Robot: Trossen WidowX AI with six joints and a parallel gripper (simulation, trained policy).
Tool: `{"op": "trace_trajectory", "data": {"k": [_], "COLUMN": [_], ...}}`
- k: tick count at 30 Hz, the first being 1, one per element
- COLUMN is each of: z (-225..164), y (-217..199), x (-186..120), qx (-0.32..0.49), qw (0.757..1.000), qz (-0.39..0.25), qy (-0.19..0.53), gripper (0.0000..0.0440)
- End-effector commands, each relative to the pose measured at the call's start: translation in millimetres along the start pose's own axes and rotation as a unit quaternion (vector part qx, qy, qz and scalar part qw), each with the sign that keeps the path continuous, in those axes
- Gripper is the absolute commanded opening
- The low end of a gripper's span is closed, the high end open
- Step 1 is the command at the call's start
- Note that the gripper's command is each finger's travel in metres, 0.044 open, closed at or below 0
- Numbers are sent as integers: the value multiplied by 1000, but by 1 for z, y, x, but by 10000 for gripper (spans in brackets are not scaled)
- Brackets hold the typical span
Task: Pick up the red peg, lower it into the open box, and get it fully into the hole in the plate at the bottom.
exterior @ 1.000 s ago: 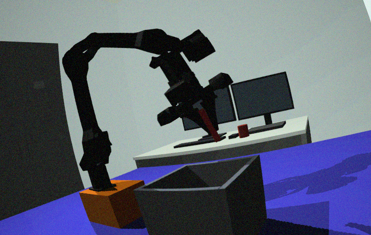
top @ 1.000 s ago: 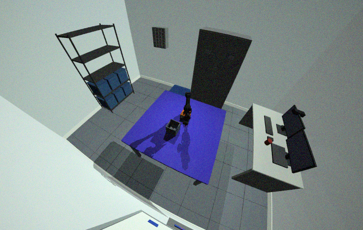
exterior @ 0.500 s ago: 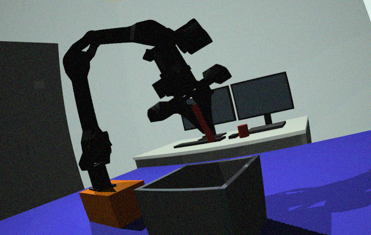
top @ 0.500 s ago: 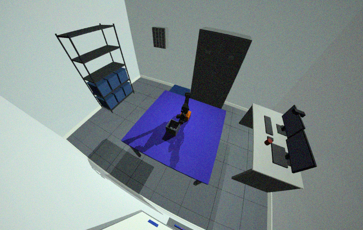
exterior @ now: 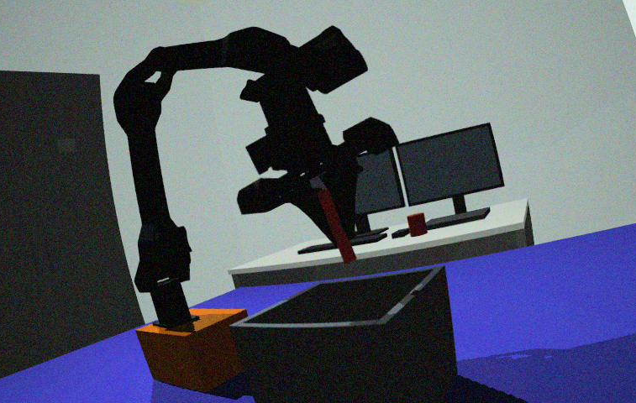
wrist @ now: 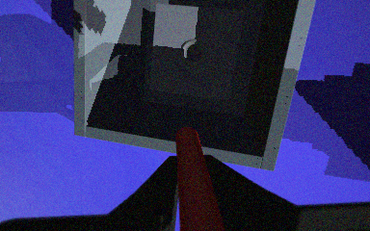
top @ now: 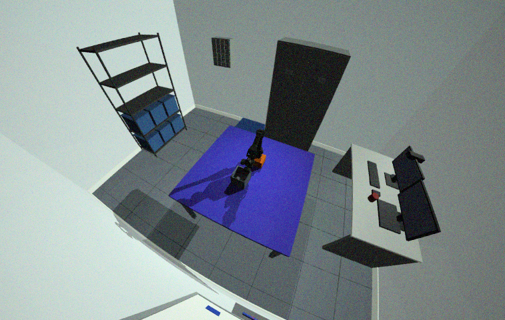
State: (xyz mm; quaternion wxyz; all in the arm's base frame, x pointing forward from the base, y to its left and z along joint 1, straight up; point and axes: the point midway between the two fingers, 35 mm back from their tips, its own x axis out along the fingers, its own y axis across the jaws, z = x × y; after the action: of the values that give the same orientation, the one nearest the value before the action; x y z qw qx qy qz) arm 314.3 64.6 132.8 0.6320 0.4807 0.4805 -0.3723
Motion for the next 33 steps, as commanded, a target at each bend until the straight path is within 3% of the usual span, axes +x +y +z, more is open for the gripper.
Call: {"op": "trace_trajectory", "data": {"k": [1, 33], "z": [6, 47], "y": [-1, -5], "x": [6, 77], "qx": [-2, -20], "qw": [1000, 997], "qz": [-12, -65], "qy": [0, 24], "gripper": [0, 0]}}
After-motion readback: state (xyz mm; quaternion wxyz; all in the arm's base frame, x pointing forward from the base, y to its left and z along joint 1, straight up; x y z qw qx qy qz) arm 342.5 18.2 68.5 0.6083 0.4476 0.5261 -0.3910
